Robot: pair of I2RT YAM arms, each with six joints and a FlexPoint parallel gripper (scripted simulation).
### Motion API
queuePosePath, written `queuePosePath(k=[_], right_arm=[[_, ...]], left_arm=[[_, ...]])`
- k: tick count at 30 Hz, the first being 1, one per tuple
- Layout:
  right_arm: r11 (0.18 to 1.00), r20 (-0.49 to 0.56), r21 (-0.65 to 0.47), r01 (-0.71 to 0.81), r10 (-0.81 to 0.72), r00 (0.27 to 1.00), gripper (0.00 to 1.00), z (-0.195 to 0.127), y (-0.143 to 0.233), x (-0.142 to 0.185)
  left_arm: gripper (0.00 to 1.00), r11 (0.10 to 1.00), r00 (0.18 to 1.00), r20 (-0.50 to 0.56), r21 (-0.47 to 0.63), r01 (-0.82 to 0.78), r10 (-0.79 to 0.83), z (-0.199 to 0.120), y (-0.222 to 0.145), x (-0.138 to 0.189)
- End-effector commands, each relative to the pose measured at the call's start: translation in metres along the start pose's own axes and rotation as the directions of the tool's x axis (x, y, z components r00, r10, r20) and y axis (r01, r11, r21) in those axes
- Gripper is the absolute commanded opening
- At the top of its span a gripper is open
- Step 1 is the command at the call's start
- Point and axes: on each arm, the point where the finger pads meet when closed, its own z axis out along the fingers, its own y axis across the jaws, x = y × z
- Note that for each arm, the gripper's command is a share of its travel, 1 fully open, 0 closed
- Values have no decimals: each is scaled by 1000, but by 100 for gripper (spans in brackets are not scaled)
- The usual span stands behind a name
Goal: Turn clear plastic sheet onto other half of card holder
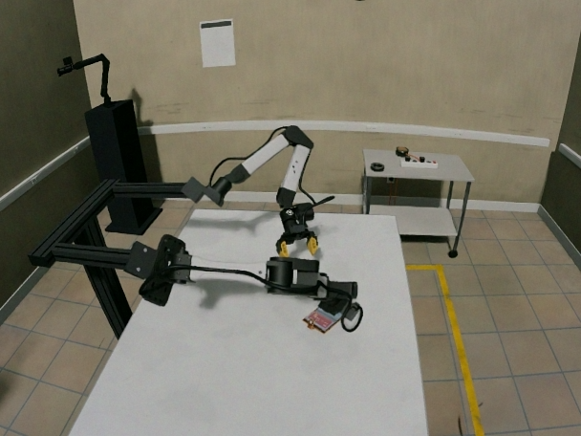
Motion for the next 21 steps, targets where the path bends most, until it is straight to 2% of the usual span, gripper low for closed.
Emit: queuePosePath(k=[1, 21], right_arm=[[1000, -7, -14, 11, -11, 1000, 0, -2, 22, 2], [1000, 9, -30, 10, -9, 1000, 0, -3, 32, -7]], left_arm=[[100, 1000, 1000, 15, -5, -11, 11, 0, 2, -5], [100, 1000, 1000, 15, -5, -11, 11, 0, 2, -5]])
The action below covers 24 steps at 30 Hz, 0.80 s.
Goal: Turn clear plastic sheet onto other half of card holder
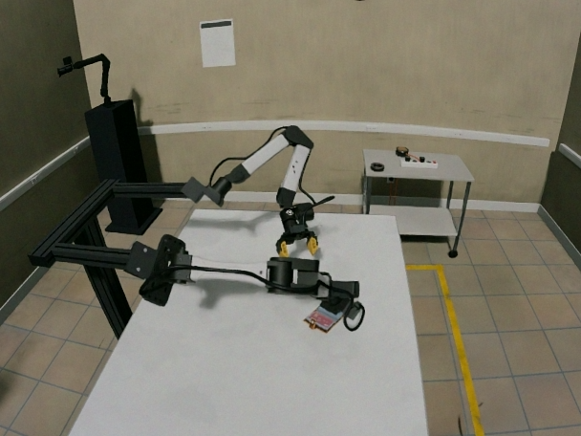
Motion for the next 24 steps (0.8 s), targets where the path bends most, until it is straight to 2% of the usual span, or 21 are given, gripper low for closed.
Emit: queuePosePath(k=[1, 3, 9, 13, 15, 16, 21, 24], right_arm=[[999, 29, -40, 1, 0, 1000, 11, -12, 27, -12], [999, 43, -48, -4, 6, 999, 13, -16, 29, -17], [998, 61, -58, -16, 19, 998, 13, -39, 28, -22], [998, 61, -58, -17, 21, 998, 58, -52, 32, -22], [998, 61, -58, -17, 21, 998, 58, -52, 32, -22], [998, 63, -60, -19, 23, 998, 65, -59, 32, -23], [999, 67, -51, 4, -1, 998, 65, -88, 29, -21], [993, 67, -10, 118, -117, 991, 65, -97, 25, -17]], left_arm=[[100, 1000, 1000, 15, -5, -11, 11, 0, 2, -5], [100, 1000, 1000, 15, -5, -11, 11, 0, 2, -5], [100, 994, 1000, -10, -112, 12, -13, -10, 30, -2], [100, 985, 1000, 19, -168, 25, -22, -17, 46, -10], [100, 985, 1000, 19, -168, 25, -22, -17, 46, -10], [100, 985, 999, 32, -174, 23, -17, -18, 48, -13], [100, 981, 998, 67, -194, 10, 3, -26, 54, -23], [100, 981, 996, 89, -194, -8, 26, -31, 55, -32]])
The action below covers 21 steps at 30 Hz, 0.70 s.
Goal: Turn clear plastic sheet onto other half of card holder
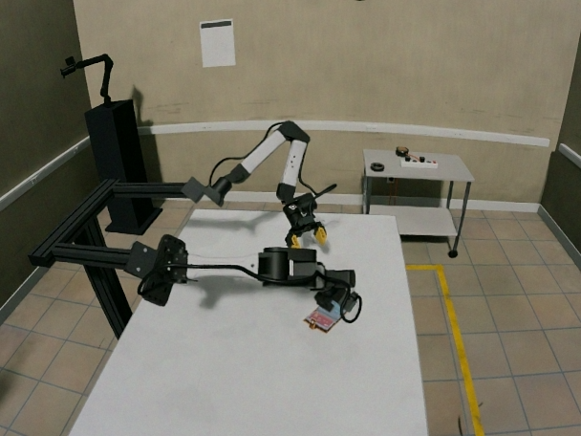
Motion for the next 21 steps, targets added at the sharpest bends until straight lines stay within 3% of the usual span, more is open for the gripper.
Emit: queuePosePath(k=[1, 6, 9, 13, 21], right_arm=[[991, 65, -3, 131, -130, 989, 65, -26, 21, -18], [901, 61, 88, 424, -430, 901, 65, -25, 25, -7], [876, 69, 103, 471, -478, 875, 65, -26, 28, -10], [747, 52, 154, 647, -660, 749, 65, -24, 37, 1], [461, 14, 223, 859, -883, 469, 65, -31, 55, 13]], left_arm=[[100, 999, 998, 58, -34, -34, 36, -10, 11, -18], [100, 996, 994, 79, -40, -76, 79, -18, 14, -31], [100, 996, 993, 81, -43, -83, 86, -20, 15, -33], [100, 992, 989, 87, -49, -117, 121, -25, 17, -41], [100, 979, 978, 64, -58, -193, 197, -40, 19, -52]])
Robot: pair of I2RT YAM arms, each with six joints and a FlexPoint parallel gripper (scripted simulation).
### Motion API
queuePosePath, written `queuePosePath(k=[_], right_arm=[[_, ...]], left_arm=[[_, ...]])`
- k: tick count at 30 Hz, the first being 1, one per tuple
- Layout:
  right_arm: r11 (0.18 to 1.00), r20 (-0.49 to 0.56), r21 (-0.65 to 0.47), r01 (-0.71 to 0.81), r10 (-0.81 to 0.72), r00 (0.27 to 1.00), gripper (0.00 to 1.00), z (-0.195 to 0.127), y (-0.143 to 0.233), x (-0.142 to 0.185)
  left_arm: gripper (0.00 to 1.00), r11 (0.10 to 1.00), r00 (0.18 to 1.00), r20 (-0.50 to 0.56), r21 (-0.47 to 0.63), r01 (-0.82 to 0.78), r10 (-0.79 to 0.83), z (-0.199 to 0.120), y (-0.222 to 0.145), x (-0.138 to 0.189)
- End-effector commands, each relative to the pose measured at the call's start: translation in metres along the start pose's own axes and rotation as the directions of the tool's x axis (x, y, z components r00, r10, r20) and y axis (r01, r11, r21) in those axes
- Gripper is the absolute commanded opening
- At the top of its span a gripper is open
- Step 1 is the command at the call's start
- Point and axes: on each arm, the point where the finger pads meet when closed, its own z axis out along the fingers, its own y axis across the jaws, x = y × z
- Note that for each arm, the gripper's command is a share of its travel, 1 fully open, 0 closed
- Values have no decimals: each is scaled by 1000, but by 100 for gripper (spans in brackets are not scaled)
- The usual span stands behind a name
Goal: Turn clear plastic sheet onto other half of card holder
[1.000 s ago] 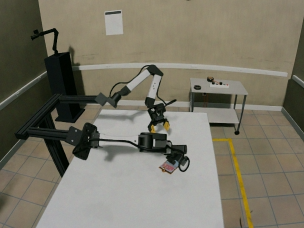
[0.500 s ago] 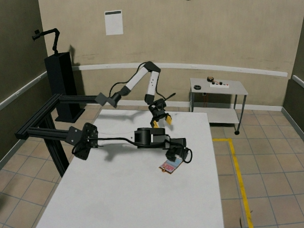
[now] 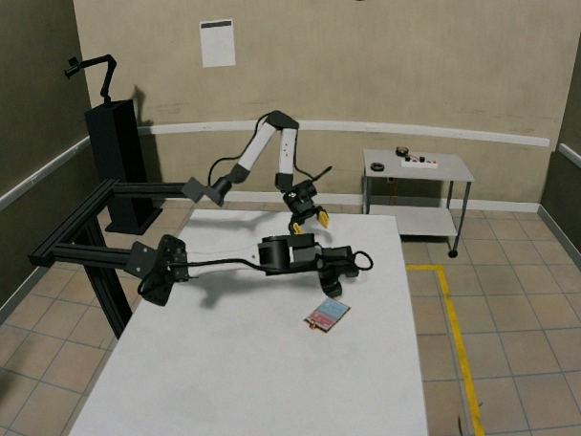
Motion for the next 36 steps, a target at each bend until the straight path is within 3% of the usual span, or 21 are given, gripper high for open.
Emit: queuePosePath(k=[1, 36], right_arm=[[976, 77, 69, 206, -211, 974, 65, -13, 7, -26], [967, 78, 59, 246, -251, 965, 65, -17, 16, -25]], left_arm=[[100, 998, 999, 4, 12, -54, 54, -7, 1, -12], [100, 995, 995, -10, 19, -97, 97, -16, 0, -15]])
